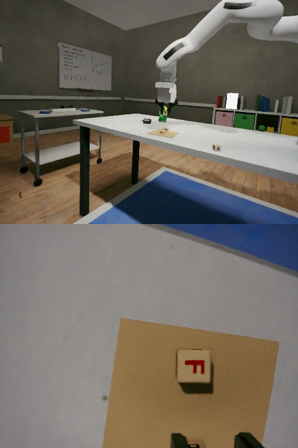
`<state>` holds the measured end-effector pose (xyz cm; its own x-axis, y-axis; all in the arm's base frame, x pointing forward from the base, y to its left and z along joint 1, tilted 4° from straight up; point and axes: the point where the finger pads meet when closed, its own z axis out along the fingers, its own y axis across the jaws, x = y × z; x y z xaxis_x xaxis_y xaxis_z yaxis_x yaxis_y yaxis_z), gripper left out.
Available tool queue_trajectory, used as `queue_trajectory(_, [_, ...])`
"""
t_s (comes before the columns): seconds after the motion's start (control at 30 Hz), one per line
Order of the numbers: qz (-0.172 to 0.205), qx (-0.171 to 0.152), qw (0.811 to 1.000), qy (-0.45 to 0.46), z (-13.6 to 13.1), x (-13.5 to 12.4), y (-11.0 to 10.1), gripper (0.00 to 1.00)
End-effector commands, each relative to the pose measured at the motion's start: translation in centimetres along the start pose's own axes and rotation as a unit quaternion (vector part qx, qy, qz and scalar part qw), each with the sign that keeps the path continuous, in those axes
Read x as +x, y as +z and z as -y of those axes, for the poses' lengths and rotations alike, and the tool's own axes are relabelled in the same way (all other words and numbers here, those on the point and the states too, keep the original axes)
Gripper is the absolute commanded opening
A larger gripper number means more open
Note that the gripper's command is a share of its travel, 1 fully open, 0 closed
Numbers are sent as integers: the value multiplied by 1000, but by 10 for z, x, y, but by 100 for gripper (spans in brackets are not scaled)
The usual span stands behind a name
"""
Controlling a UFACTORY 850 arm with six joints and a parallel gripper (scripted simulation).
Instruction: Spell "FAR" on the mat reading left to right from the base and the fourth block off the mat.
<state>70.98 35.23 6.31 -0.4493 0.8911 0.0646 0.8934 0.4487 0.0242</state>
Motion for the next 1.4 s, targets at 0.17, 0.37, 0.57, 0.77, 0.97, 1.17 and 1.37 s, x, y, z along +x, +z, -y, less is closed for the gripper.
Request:
queue_trajectory(0.17, [0,-1,1000,0,-1,0,2,23])
queue_trajectory(0.37, [0,-1,1000,0,-1,0,21,23])
queue_trajectory(0.57, [0,-1,1000,0,-1,0,40,23])
queue_trajectory(0.77, [0,-1,1000,0,-2,0,69,23])
queue_trajectory(0.97, [0,-1,1000,0,-2,0,88,23])
queue_trajectory(1.17, [0,-1,1000,0,-2,0,93,23])
queue_trajectory(1.37, [0,-1,1000,0,-2,0,94,23])
